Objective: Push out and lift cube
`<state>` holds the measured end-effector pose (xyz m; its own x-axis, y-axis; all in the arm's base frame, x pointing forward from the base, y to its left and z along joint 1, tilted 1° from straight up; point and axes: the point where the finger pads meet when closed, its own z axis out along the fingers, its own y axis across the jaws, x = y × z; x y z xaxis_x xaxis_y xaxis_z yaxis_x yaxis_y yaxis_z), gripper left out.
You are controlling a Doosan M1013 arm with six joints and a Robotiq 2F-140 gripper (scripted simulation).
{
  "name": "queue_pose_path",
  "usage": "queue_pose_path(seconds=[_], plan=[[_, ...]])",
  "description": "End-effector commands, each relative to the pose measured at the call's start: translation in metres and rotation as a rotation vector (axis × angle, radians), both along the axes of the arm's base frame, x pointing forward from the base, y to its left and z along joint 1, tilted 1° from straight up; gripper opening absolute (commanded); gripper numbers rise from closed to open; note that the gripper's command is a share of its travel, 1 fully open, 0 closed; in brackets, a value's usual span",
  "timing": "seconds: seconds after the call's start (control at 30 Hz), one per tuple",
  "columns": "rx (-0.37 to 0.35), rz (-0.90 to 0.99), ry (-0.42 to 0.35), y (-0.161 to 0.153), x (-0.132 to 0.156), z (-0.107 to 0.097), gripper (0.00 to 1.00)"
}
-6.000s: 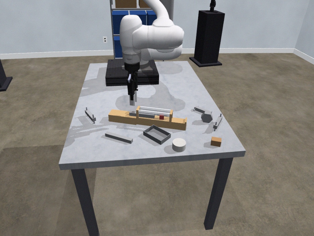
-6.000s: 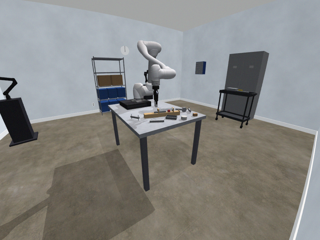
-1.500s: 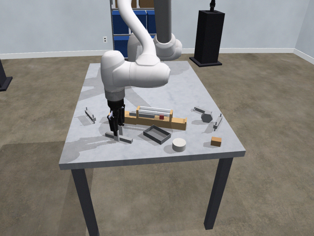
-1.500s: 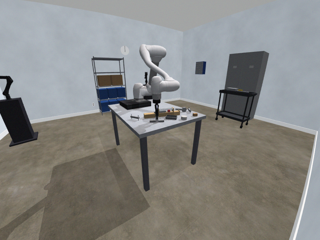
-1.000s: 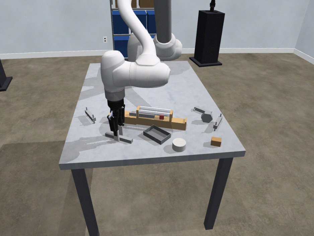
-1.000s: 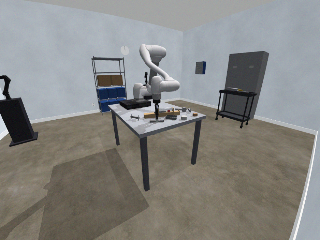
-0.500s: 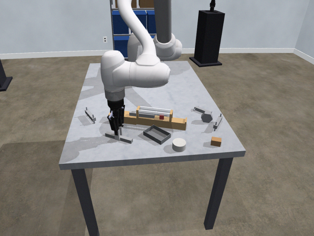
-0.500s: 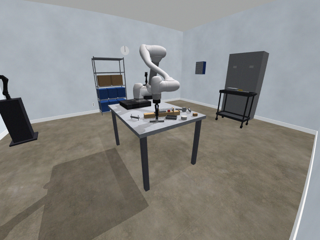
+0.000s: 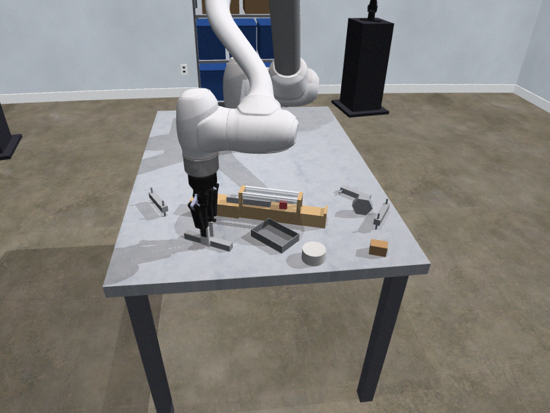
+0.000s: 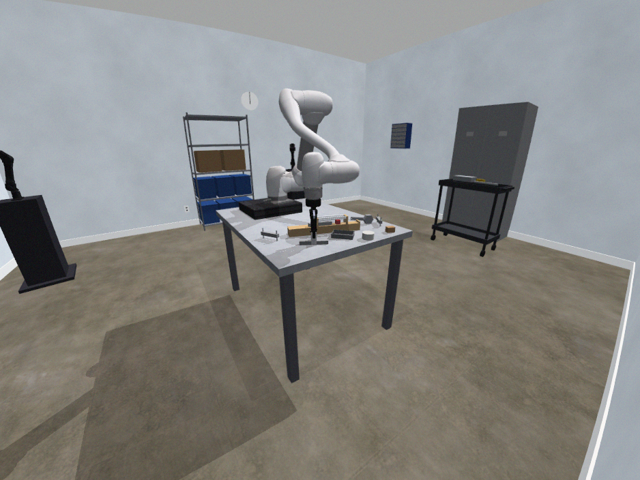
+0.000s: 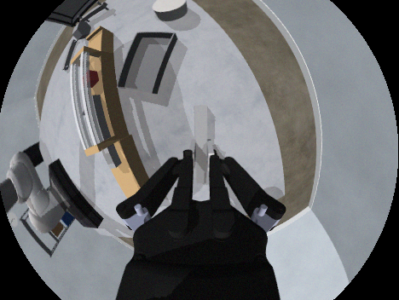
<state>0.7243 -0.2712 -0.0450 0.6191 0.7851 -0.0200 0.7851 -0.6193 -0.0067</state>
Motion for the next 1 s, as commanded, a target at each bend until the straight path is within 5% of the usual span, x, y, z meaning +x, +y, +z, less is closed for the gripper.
queue_pose_path(seconds=[0.0, 0.27, 0.53, 0.7, 0.97], plan=[[0.0, 0.0, 0.0, 0.0, 0.0, 0.0, 0.0], [0.0, 0.0, 0.0, 0.0, 0.0, 0.008, 0.0], [0.0, 0.0, 0.0, 0.001, 0.001, 0.088, 0.0], [0.0, 0.0, 0.0, 0.001, 0.002, 0.109, 0.0], [0.0, 0.0, 0.0, 0.001, 0.002, 0.114, 0.0]])
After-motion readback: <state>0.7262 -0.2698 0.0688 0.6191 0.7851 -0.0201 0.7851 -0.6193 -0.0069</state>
